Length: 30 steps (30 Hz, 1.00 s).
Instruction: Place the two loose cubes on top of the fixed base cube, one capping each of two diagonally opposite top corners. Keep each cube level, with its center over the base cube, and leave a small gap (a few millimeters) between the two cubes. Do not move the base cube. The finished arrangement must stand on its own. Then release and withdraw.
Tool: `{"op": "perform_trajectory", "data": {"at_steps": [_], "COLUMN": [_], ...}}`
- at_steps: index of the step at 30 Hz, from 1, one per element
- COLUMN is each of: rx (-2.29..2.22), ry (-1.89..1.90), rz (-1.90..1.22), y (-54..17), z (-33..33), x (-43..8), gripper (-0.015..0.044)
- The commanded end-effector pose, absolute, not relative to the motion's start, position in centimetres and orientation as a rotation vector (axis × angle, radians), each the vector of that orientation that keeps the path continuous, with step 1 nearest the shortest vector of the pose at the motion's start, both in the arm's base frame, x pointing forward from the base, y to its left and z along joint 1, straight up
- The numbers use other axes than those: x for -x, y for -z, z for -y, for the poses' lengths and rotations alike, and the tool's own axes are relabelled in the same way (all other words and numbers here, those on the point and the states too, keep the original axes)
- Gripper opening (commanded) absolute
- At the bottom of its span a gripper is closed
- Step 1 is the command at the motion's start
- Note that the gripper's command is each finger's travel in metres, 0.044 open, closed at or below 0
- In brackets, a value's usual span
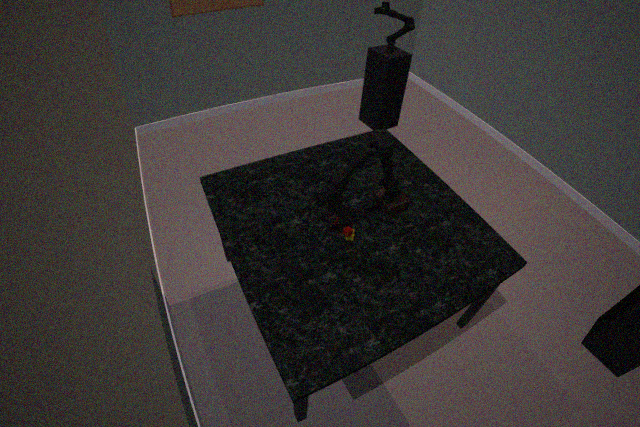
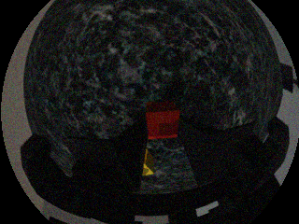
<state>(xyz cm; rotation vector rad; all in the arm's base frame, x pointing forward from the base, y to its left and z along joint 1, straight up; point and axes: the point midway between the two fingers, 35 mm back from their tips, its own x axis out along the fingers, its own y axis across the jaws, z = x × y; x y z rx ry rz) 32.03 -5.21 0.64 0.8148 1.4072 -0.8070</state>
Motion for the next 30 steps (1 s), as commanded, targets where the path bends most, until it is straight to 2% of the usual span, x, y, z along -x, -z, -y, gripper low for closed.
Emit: {"op": "perform_trajectory", "data": {"at_steps": [1, 30], "rx": [-0.818, -0.802], "ry": [0.807, 0.791], "rz": [-1.395, -1.402], "y": [-2.2, -10.0], "z": [5.3, 4.9], "x": [-32.4, -31.9], "gripper": [0.0105, 0.0105]}}
